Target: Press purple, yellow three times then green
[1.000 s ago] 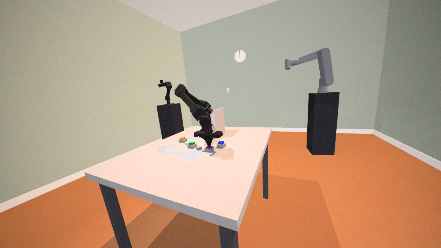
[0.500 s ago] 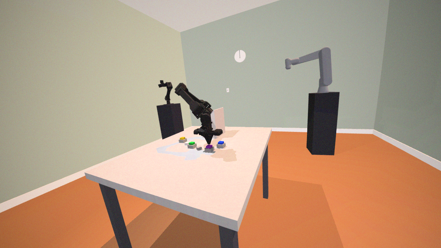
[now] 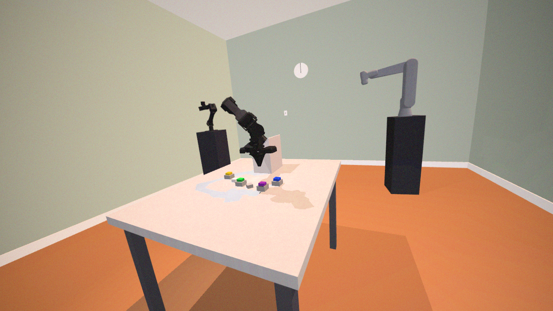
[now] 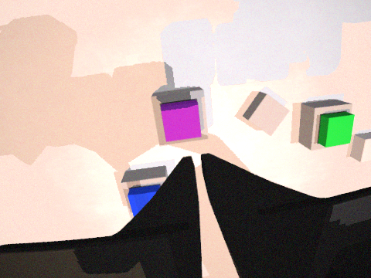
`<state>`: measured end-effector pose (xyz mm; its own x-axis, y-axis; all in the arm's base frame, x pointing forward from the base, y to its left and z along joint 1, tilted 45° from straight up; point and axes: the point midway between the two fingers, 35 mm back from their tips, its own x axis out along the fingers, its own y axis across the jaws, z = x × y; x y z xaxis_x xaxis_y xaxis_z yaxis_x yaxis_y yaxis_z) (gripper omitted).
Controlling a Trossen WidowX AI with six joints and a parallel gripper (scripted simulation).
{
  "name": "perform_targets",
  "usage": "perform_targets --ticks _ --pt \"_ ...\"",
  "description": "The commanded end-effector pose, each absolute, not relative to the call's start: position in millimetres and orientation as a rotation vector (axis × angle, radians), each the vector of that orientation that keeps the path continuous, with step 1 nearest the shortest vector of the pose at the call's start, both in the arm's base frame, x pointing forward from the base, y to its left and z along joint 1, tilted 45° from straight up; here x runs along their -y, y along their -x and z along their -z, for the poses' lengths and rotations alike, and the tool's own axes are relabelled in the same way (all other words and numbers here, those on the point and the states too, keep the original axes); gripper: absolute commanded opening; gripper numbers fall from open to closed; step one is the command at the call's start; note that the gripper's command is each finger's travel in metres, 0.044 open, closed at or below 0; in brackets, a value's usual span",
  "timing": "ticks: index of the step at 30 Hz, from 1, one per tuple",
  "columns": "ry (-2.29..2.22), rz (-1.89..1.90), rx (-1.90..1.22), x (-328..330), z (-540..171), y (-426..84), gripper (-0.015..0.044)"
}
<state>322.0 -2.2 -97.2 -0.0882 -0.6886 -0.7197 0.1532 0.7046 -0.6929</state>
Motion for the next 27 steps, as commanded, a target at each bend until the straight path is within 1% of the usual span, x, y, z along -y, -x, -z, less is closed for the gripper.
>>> perform_targets --ticks 1,5,10,17,24,27 --pt "0.439 0.741 -1.531 25.3 72.0 -320.7 0.0020" --pt "0.418 0.717 -1.537 66.3 26.9 -314.8 0.0020" --pt "0.407 0.703 -1.534 115.5 -23.9 -290.4 0.0020" --pt "0.422 0.716 -1.523 170.0 -81.0 -230.9 0.0020" --pt "0.468 0.765 -1.525 199.5 -118.3 -157.0 0.0020" --pt "0.474 0.772 -1.526 201.0 -120.9 -149.7 0.0020"
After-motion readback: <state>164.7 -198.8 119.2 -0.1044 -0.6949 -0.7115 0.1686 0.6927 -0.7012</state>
